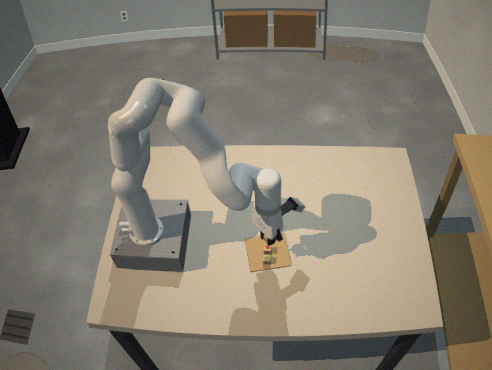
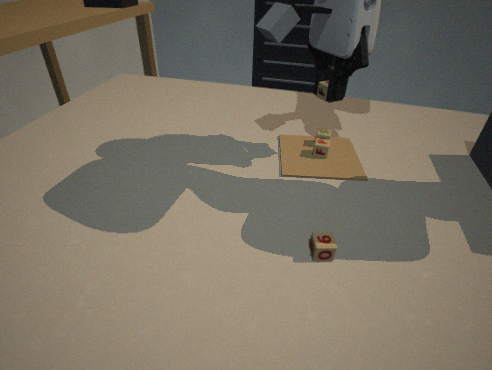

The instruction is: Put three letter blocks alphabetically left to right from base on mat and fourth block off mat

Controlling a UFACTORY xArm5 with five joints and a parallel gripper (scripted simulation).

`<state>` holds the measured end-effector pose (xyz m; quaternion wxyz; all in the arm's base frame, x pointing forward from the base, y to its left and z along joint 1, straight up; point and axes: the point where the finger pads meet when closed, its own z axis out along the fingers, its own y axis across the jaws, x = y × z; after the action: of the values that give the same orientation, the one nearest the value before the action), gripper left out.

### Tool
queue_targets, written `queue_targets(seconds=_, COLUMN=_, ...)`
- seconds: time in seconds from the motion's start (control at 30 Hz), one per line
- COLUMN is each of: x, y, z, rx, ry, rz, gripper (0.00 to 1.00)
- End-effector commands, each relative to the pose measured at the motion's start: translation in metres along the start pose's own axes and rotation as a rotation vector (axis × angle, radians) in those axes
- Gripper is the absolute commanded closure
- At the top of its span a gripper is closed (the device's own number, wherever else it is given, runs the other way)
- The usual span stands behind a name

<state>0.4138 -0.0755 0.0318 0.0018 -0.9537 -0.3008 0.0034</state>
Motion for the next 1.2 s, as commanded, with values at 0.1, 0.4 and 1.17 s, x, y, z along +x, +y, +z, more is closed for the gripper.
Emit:
queue_targets(seconds=0.1, x=0.012, y=-0.012, z=-0.002, rx=-0.003, ry=0.002, rz=-0.229, gripper=0.79)
queue_targets(seconds=0.4, x=0.022, y=-0.024, z=-0.002, rx=-0.003, ry=0.002, rz=-0.437, gripper=0.79)
queue_targets(seconds=1.17, x=0.038, y=-0.048, z=-0.003, rx=-0.003, ry=0.001, rz=-0.828, gripper=0.79)
